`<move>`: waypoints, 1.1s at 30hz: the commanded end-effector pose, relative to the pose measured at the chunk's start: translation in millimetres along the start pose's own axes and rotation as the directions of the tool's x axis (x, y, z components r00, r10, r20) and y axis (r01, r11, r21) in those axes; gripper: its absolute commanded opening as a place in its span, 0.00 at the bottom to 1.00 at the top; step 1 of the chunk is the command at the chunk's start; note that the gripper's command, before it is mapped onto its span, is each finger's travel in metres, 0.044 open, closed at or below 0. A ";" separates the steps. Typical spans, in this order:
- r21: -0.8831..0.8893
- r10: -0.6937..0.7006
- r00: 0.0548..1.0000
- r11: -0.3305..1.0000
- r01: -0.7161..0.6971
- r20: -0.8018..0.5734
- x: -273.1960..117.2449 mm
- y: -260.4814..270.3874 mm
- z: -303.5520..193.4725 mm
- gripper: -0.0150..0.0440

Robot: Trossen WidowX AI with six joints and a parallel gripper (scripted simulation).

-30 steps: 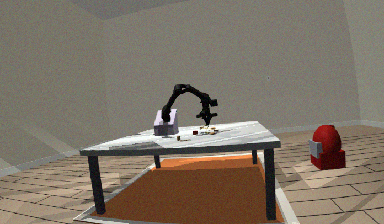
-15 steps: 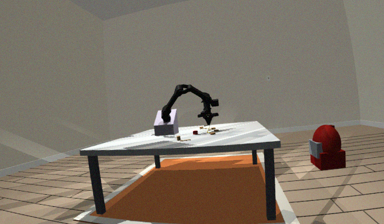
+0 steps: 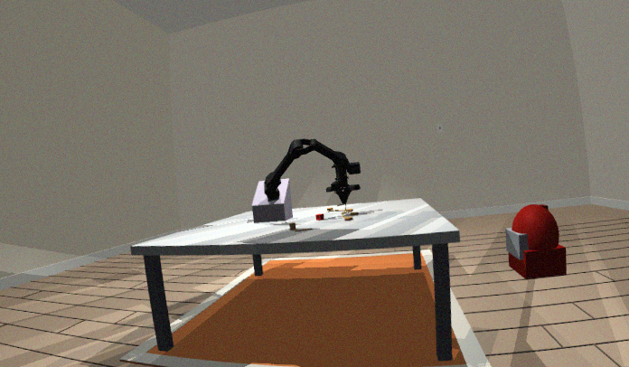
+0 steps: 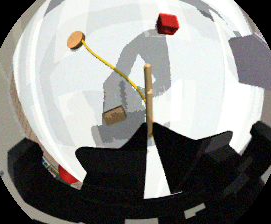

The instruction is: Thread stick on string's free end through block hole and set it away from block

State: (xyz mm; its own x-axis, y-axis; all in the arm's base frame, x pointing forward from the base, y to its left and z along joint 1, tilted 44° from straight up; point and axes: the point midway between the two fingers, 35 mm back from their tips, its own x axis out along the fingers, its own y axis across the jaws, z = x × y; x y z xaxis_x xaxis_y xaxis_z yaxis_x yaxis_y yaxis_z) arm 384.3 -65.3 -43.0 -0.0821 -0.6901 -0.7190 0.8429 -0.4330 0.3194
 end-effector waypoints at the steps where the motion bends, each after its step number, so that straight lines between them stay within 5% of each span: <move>1: 0.002 -0.006 1.000 1.000 0.006 -0.001 0.6 -0.8 -6.3 0.25; 33: 0.002 -0.005 1.000 1.000 0.005 -0.005 1.8 -4.4 -40.7 0.25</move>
State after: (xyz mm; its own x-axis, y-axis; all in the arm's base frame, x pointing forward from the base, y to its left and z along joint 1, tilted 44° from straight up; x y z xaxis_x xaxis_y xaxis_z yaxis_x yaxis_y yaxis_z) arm 403.1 -41.8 -68.4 -0.0801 -0.6892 -0.7201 0.8430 -0.4324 0.3201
